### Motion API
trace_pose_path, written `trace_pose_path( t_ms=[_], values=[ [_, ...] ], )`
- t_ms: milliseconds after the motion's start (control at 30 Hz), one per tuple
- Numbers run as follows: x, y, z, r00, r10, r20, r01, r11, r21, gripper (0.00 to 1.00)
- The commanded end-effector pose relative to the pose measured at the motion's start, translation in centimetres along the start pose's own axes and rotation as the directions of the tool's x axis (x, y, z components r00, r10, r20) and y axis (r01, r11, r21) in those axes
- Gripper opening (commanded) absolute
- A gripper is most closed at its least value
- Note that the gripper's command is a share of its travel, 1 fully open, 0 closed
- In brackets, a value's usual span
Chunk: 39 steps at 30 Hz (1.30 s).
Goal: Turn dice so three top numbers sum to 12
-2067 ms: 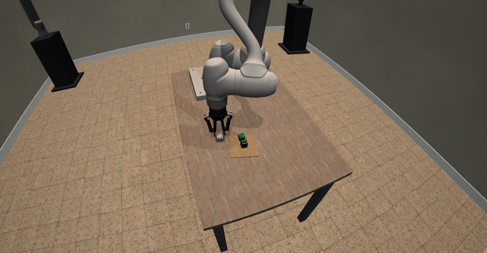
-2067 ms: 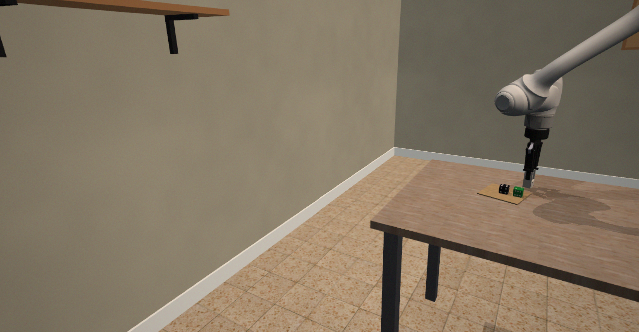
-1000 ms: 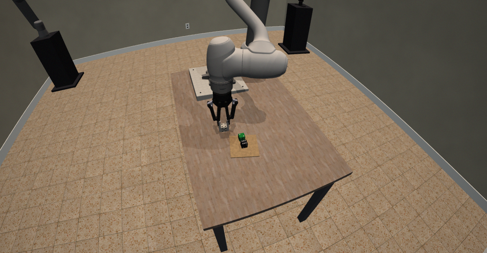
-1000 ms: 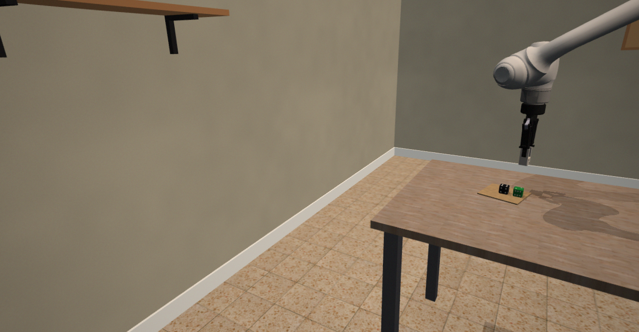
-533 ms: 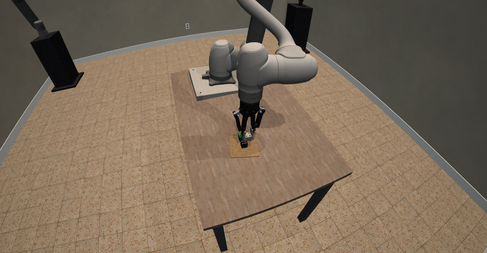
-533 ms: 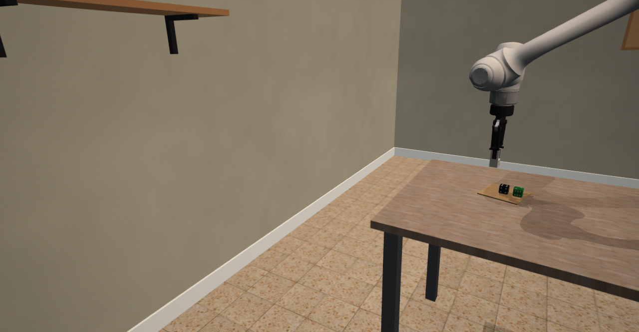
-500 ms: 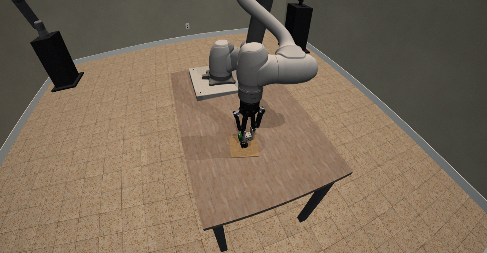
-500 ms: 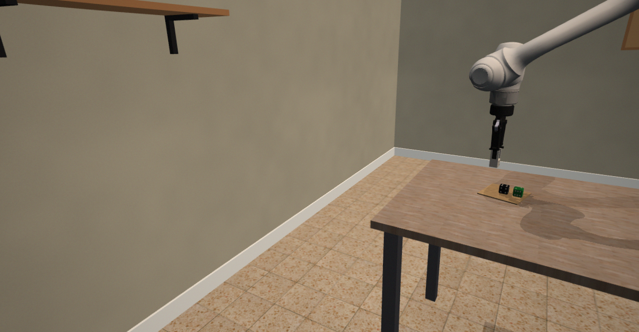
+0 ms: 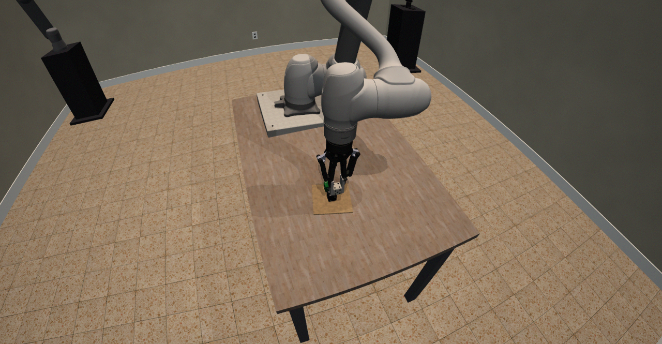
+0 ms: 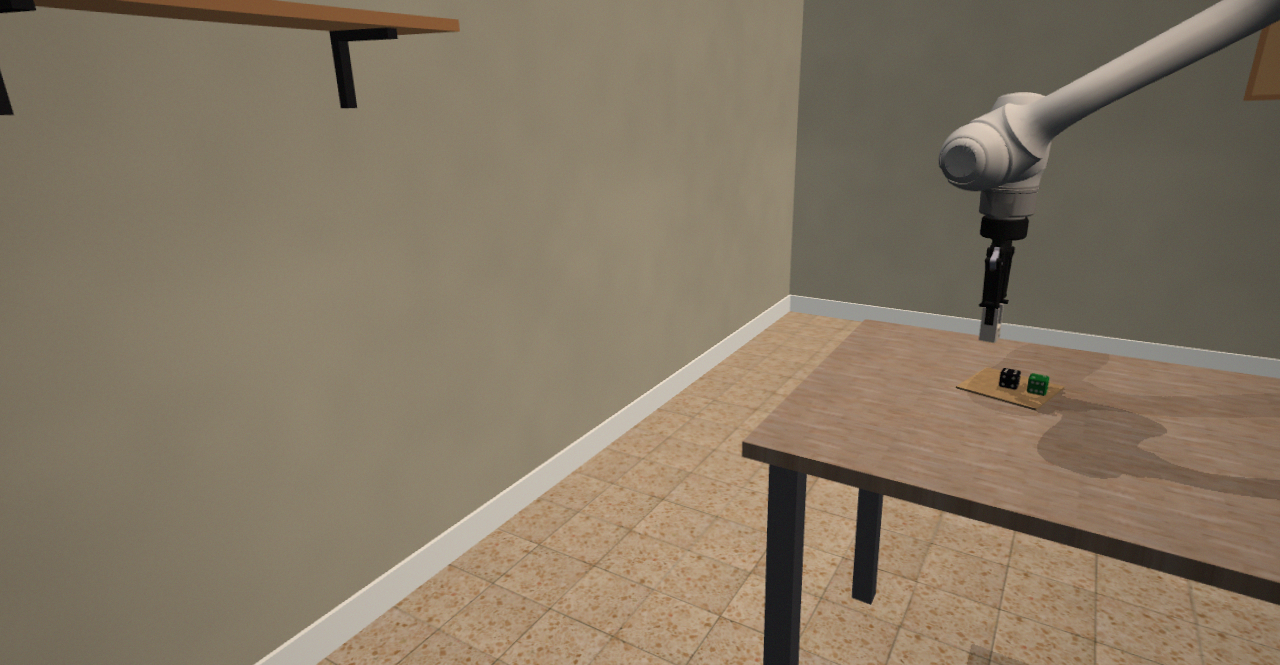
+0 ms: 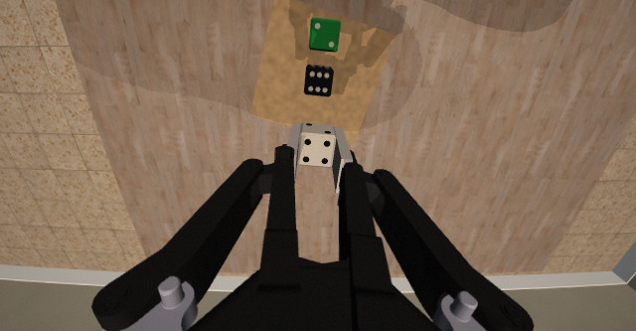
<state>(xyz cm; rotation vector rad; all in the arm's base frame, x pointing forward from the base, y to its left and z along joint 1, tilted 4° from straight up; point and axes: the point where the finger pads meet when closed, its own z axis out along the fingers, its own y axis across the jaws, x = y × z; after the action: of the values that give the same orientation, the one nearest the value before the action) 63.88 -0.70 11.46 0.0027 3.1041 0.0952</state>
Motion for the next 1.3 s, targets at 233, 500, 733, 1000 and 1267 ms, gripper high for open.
trace_pose_path(
  t_ms=[233, 500, 733, 1000, 1267],
  values=[
    [0.0, 0.0, 3.7, 1.0, 0.0, 0.0, 0.0, 1.0, 0.0, 0.16],
    [-0.1, 0.0, 6.7, 1.0, 0.0, 0.0, 0.0, 1.0, 0.0, 0.16],
    [-0.1, 0.0, 8.1, 1.0, 0.0, 0.0, 0.0, 1.0, 0.0, 0.16],
    [-0.1, 0.0, 8.2, 1.0, 0.0, 0.0, 0.0, 1.0, 0.0, 0.16],
    [-0.1, 0.0, 8.2, 1.0, 0.0, 0.0, 0.0, 1.0, 0.0, 0.16]
  ],
)
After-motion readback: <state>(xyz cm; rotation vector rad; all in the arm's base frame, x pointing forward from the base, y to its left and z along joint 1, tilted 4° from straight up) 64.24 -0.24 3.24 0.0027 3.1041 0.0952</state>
